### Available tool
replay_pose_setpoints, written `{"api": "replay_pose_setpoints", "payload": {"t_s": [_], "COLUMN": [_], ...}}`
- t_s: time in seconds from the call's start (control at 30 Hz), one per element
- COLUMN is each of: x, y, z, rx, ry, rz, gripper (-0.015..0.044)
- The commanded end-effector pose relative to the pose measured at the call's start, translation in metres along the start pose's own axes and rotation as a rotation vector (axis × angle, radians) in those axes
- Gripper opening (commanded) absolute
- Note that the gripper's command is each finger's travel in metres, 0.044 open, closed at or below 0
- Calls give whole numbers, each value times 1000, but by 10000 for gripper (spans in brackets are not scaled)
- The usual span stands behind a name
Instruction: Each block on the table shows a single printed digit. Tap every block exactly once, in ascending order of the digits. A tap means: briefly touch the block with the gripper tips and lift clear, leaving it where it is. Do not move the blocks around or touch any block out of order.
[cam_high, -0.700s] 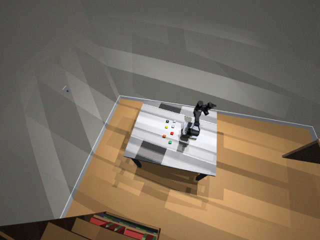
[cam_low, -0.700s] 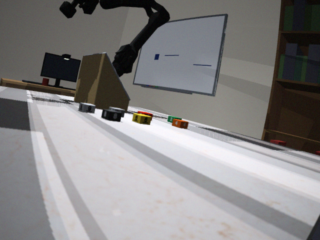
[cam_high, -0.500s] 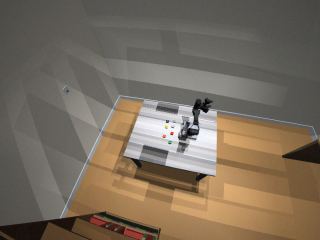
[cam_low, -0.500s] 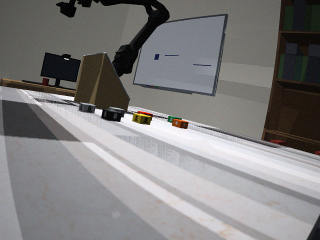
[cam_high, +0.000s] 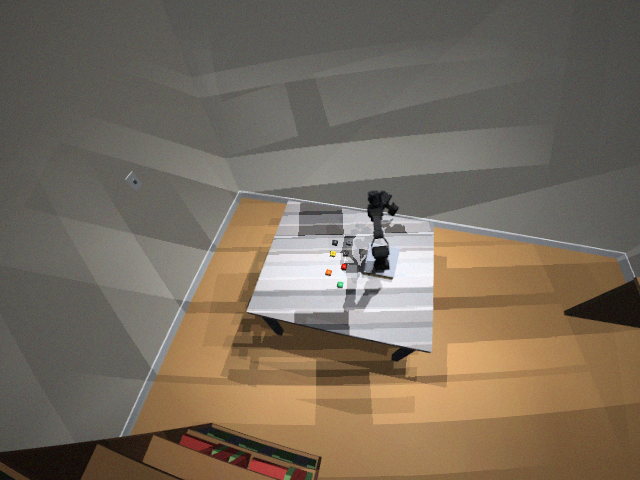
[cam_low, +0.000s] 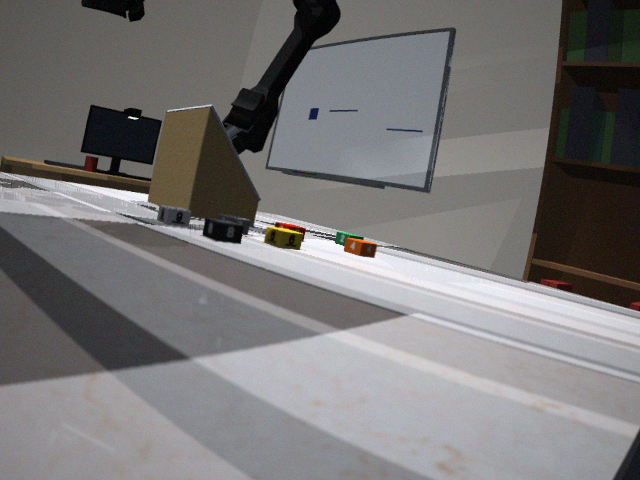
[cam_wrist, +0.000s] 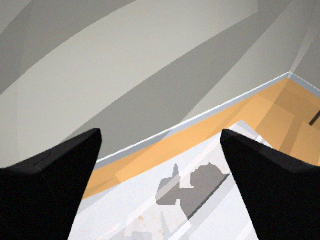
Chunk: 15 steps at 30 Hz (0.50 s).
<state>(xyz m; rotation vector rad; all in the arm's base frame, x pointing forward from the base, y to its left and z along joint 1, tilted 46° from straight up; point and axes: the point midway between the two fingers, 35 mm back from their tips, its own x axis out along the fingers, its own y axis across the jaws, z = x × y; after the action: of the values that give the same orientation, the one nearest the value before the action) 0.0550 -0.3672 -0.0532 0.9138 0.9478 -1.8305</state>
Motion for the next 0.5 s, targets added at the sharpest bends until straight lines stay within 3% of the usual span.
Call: {"api": "replay_pose_setpoints", "payload": {"t_s": [0.0, 0.23, 0.47], "x": [-13, -51, -109], "y": [48, 82, 94], "z": [-63, -147, -221], "rx": [-554, -1185, -1668], "ry": [244, 518, 743], "rz": [181, 498, 934], "gripper": [400, 400, 400]}}
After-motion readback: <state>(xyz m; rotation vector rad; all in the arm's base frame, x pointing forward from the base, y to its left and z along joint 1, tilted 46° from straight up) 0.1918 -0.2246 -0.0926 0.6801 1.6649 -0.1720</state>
